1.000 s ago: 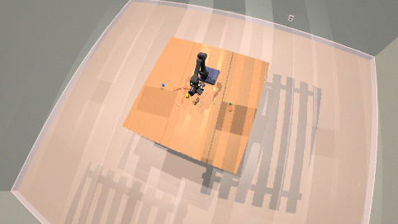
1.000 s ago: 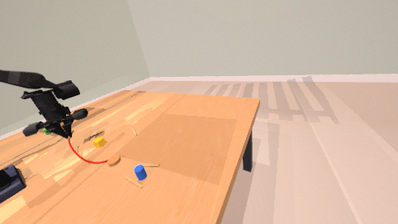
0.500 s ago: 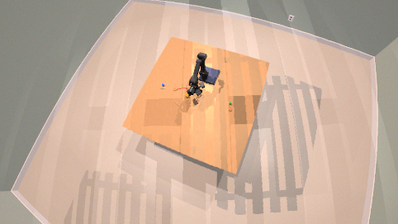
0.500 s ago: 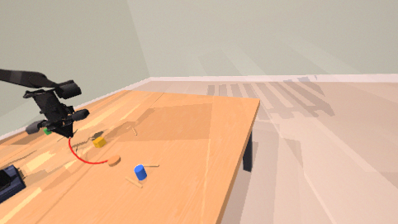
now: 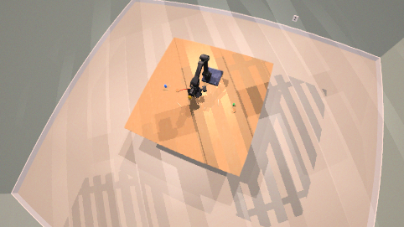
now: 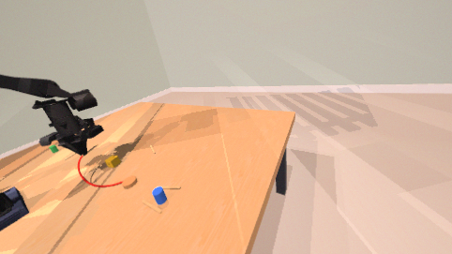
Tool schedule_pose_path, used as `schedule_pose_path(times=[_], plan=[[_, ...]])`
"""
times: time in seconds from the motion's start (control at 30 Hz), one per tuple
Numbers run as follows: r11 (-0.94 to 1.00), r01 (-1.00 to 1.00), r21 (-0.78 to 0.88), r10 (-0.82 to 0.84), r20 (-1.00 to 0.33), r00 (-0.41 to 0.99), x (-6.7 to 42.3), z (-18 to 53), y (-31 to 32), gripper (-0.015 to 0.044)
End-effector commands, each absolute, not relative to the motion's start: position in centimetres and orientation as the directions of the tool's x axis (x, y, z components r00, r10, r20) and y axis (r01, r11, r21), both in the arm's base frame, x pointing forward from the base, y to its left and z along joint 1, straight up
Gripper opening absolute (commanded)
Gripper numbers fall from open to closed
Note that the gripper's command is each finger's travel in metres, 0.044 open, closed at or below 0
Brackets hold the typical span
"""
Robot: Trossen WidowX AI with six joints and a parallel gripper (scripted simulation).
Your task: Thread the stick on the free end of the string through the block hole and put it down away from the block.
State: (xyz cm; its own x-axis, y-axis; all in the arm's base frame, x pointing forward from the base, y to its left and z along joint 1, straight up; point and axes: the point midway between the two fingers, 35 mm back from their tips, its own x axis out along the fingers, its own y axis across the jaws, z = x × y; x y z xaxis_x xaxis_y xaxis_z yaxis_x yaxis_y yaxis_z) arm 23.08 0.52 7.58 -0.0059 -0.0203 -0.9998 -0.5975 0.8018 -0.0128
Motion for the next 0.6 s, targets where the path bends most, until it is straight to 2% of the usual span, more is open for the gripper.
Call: schedule_pose_path(times=[0.0, 0.57], plan=[[0.851, -0.525, -0.018, -0.03, -0.999, -0.014, 23.4, 7.7, 0.1, 0.0], [0.987, -0.156, -0.043, -0.05, -0.998, -0.037, 24.4, 7.9, -1.6, 0.0]])
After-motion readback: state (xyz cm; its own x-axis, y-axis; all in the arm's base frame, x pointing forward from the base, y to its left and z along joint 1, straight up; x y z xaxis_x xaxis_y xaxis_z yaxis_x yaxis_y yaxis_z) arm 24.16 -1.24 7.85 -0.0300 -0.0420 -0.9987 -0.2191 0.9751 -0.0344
